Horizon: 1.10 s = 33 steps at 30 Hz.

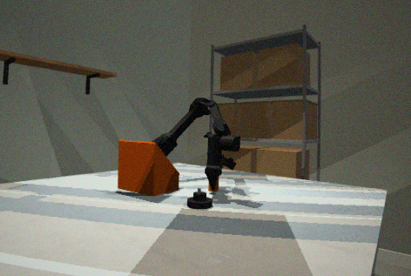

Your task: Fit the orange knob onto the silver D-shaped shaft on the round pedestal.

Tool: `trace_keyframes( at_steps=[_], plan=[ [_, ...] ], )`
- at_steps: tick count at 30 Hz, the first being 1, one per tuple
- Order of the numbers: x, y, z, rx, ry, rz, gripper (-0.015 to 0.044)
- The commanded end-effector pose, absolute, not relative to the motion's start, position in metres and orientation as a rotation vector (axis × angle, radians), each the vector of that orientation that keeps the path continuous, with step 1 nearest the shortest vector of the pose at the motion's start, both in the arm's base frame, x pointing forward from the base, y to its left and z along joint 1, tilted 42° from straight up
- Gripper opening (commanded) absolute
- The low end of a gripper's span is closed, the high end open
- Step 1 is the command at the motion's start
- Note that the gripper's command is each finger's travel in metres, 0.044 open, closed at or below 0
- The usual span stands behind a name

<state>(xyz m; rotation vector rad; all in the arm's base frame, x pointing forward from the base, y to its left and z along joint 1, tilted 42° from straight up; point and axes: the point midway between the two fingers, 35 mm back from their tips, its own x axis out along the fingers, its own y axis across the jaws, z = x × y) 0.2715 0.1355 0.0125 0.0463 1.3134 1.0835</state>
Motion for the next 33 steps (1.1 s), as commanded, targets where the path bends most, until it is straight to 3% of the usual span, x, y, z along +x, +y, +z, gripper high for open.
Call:
trace_keyframes(
  at_steps=[1,33],
  plan=[
    [0.279,0.125,0.023,0.039,1.304,1.074,0.0],
    [0.295,0.059,0.095,0.039,1.304,1.075,0.0]
  ],
)
